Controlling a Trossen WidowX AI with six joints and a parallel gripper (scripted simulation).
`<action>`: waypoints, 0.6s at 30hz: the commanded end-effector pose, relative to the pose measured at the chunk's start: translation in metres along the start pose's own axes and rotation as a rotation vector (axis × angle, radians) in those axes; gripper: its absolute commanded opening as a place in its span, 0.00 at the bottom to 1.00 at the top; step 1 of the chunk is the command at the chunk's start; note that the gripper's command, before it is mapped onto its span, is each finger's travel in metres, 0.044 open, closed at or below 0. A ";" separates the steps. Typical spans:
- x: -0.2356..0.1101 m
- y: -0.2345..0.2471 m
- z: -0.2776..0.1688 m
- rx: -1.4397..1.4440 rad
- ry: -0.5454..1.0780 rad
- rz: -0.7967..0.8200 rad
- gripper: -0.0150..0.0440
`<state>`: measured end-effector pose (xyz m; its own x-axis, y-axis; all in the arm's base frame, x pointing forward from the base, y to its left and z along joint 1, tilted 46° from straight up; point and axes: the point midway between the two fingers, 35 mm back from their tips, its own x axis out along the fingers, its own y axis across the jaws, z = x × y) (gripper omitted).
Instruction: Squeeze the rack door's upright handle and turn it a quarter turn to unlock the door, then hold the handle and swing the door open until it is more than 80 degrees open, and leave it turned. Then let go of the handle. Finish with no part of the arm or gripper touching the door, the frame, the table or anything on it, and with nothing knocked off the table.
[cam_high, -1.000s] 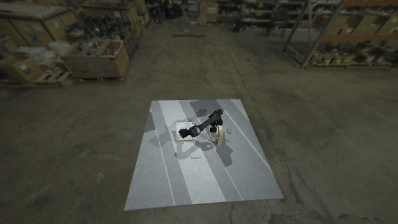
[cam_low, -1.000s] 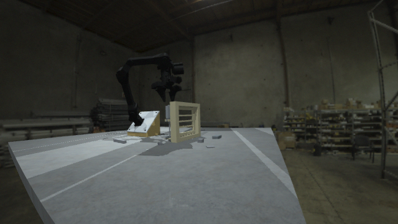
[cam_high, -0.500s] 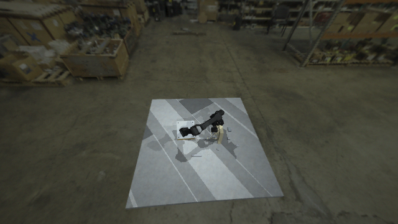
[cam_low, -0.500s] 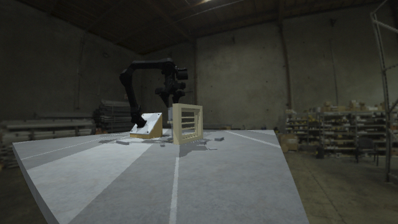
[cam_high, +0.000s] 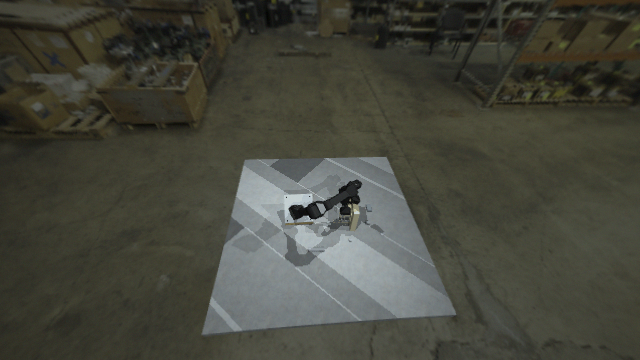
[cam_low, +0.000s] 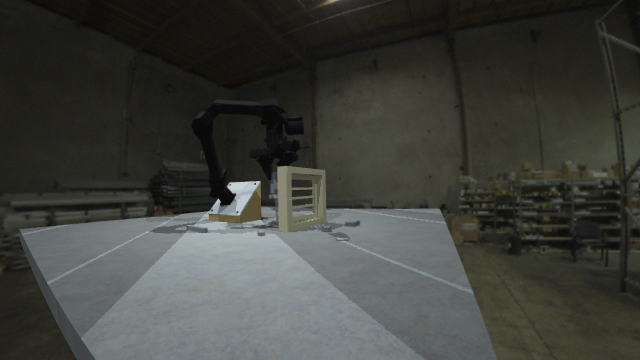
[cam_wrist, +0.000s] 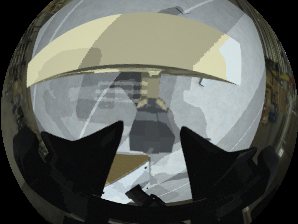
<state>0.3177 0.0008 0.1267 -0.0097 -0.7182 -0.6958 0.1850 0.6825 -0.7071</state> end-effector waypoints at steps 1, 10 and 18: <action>0.007 0.001 -0.002 -0.013 0.017 0.002 0.75; 0.021 0.000 -0.002 -0.024 0.042 0.005 0.75; 0.021 0.000 -0.002 -0.025 0.042 0.005 0.44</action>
<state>0.3160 -0.0135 0.1124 -0.0468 -0.7098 -0.7028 0.1680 0.6880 -0.7060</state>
